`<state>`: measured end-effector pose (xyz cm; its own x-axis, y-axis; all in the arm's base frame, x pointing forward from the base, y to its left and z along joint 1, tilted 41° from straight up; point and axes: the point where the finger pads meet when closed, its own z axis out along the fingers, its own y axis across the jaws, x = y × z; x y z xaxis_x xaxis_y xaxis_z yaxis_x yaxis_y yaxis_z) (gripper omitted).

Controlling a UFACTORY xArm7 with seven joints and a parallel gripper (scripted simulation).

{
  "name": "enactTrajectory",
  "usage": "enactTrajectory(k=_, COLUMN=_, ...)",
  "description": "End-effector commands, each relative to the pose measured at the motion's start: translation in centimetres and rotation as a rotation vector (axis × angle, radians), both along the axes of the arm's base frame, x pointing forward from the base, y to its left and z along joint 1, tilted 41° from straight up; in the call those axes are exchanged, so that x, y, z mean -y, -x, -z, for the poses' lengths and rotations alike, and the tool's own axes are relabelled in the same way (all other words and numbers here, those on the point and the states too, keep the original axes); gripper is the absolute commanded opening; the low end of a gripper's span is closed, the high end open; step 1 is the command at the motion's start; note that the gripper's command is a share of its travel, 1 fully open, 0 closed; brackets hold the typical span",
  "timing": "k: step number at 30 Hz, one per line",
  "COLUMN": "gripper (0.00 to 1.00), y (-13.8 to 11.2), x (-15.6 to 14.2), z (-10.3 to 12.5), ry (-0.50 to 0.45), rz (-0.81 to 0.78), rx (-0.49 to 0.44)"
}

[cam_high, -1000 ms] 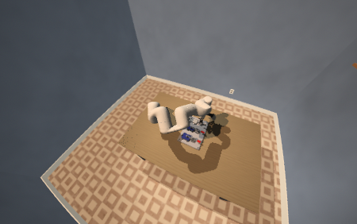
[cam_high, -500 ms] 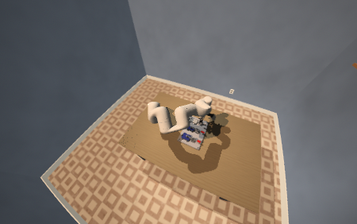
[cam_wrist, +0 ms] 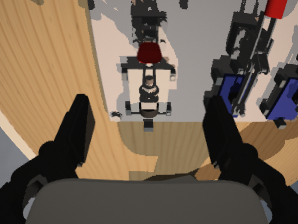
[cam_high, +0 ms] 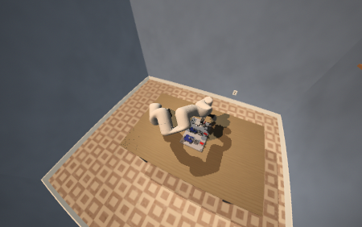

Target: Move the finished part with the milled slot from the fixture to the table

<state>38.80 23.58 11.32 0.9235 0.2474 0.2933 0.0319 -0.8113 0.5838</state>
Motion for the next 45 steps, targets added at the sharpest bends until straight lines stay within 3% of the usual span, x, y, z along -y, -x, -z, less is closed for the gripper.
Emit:
enactTrajectory(k=1, gripper=1.0, y=1.4, x=0.2, z=0.3, ry=-0.004, rz=-0.003, rx=0.003)
enactTrajectory(k=13, gripper=1.0, y=5.0, x=1.2, z=1.4, ry=-0.004, rz=-0.003, rx=0.003)
enactTrajectory(k=21, gripper=1.0, y=5.9, x=1.5, z=1.7, ry=-0.004, rz=-0.003, rx=0.003)
enactTrajectory(k=35, gripper=1.0, y=6.0, x=1.6, z=1.9, ry=-0.004, rz=-0.003, rx=0.003)
enactTrajectory(k=45, gripper=1.0, y=5.1, x=2.8, z=3.7, ry=-0.004, rz=-0.003, rx=0.003)
